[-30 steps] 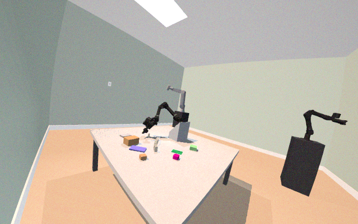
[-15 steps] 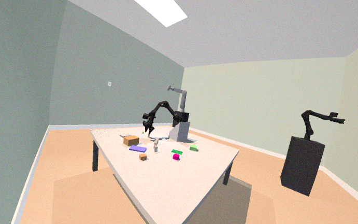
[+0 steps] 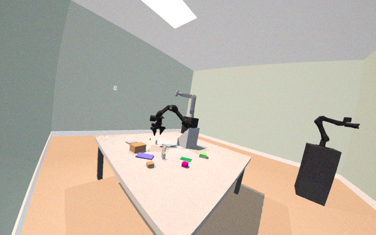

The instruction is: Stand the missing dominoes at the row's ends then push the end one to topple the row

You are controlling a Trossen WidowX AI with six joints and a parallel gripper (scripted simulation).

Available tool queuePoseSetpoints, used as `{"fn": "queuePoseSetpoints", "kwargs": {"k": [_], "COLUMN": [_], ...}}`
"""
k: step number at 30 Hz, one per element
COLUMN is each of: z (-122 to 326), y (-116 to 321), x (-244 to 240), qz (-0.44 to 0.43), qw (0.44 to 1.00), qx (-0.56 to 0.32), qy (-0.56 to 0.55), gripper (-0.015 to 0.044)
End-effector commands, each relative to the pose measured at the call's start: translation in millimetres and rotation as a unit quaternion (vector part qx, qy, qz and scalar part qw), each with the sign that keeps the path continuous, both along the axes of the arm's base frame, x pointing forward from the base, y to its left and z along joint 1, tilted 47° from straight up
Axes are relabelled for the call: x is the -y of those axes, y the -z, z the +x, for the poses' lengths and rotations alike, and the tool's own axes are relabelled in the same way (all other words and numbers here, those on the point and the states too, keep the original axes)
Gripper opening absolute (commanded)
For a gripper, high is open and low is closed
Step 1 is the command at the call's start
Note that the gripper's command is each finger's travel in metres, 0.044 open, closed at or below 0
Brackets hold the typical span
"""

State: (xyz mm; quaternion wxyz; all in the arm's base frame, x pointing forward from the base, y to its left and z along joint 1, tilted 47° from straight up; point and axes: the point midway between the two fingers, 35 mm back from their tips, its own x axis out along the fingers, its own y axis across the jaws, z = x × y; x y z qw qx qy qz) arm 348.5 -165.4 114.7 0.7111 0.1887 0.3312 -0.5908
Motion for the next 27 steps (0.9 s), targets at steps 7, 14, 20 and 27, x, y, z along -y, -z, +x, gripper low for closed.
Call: {"fn": "queuePoseSetpoints", "kwargs": {"k": [7,14,20,27], "z": [4,4,4,5], "y": [36,41,48,51], "x": [42,48,55,58], "qz": [-0.009,-0.009,-0.010,-0.010], "qw": [1.000,1.000,1.000,1.000], "qx": [0.002,0.002,0.001,0.001], "qy": [0.007,0.007,0.007,0.007], "gripper": [0.0440,0.0440,0.0440,0.0361]}}
